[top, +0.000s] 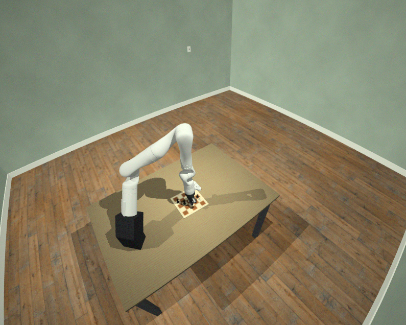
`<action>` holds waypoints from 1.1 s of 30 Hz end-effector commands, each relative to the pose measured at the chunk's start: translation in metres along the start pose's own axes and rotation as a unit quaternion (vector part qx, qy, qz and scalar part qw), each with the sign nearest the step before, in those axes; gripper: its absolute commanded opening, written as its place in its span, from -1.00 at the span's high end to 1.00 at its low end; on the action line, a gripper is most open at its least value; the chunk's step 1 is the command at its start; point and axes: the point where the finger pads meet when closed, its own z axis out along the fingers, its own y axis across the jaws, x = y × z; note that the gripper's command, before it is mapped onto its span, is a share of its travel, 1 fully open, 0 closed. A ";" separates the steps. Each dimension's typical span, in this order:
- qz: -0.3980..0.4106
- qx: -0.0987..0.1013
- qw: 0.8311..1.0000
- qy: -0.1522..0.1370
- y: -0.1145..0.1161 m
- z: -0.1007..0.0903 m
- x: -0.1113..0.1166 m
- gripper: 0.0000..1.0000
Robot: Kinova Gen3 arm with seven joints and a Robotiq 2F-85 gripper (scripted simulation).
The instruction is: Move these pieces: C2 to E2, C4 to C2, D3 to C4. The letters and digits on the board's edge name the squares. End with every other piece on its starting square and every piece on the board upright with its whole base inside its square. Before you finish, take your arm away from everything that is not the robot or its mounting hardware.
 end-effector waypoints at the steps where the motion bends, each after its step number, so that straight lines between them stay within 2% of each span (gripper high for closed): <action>1: 0.000 0.000 1.000 0.000 0.000 0.000 0.000 1.00; 12: 0.000 0.000 1.000 0.000 0.000 0.000 0.000 1.00; 13: 0.000 0.000 1.000 0.000 0.000 0.000 0.000 0.85; 15: 0.000 0.000 1.000 0.000 0.000 0.000 0.000 0.85; 16: 0.000 0.000 1.000 0.000 0.000 0.000 0.000 0.71; 20: 0.000 0.000 1.000 0.000 0.000 0.000 0.000 0.71; 21: 0.000 0.000 1.000 0.000 0.000 0.000 0.000 0.56; 23: 0.000 0.000 1.000 0.000 0.000 0.000 0.000 0.56; 24: 0.000 0.000 1.000 0.000 0.000 0.000 0.000 0.41; 26: 0.000 0.000 1.000 0.000 0.000 0.000 0.000 0.41; 27: 0.000 0.000 1.000 0.000 0.000 0.000 0.000 0.27; 33: 0.000 0.000 1.000 0.000 0.000 0.000 0.000 0.27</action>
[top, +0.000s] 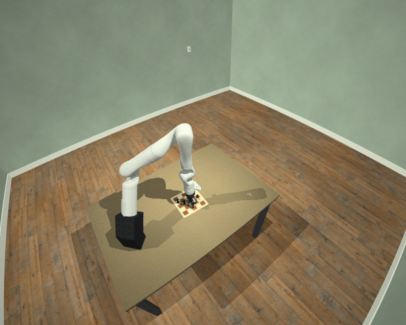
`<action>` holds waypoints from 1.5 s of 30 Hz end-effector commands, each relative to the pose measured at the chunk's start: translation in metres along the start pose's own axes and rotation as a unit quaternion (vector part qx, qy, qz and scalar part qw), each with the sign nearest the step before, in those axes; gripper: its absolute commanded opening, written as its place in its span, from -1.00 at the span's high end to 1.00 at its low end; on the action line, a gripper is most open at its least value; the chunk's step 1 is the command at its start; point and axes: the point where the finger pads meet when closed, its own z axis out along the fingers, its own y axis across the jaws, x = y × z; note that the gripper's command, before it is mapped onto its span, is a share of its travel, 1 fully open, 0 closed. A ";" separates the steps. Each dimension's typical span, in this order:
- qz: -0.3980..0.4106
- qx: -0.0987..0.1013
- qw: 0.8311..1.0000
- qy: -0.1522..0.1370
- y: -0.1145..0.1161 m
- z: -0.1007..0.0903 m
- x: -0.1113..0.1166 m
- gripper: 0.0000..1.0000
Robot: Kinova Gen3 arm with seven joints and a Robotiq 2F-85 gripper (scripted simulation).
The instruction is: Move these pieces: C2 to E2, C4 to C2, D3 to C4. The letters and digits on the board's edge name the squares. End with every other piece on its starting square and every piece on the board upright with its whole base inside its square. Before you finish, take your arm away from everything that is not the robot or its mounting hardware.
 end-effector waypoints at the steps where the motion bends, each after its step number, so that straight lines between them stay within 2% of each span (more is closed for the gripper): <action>1: 0.000 0.000 1.000 0.000 0.000 0.000 0.000 0.27; 10: 0.000 0.000 1.000 0.000 0.000 -0.007 0.000 0.27; 18: 0.000 0.000 1.000 0.000 0.000 -0.044 0.000 0.27; 20: 0.000 0.000 1.000 0.000 0.000 -0.044 0.000 0.27; 28: 0.000 0.000 1.000 0.000 0.000 -0.081 0.000 0.27; 32: 0.000 0.000 1.000 0.000 0.000 -0.089 0.000 0.27; 38: 0.000 0.000 1.000 0.000 0.000 -0.090 0.000 0.27; 39: 0.000 0.000 1.000 0.000 0.000 -0.090 0.000 -1.00; 45: 0.000 0.000 1.000 0.000 0.000 -0.090 0.000 -1.00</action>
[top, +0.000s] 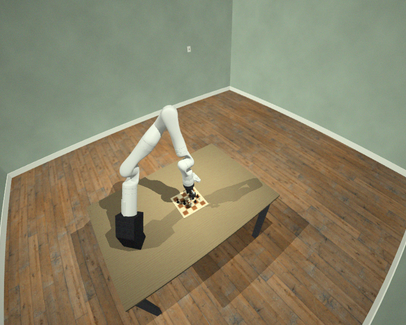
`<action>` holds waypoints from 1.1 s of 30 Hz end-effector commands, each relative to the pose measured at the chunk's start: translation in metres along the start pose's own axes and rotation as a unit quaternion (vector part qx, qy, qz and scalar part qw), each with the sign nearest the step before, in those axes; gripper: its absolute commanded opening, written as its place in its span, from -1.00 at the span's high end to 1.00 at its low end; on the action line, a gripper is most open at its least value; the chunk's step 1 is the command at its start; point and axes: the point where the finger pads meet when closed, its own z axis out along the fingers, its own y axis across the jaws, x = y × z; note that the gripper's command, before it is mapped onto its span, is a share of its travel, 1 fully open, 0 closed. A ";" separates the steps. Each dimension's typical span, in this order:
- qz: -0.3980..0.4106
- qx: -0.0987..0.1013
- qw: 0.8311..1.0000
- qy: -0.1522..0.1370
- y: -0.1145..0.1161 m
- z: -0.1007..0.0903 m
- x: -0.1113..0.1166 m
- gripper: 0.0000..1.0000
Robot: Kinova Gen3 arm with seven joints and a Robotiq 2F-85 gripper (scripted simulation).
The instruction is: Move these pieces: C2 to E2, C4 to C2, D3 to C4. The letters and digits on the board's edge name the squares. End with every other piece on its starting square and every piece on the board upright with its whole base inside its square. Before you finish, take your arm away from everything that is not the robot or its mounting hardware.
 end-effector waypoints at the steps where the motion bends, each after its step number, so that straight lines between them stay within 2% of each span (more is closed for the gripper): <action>1: 0.000 -0.001 1.000 0.001 0.000 -0.001 0.000 -1.00; 26: 0.009 -0.001 1.000 -0.001 0.000 0.000 0.000 -1.00; 33: 0.037 -0.001 0.999 -0.004 0.000 0.000 -0.002 -1.00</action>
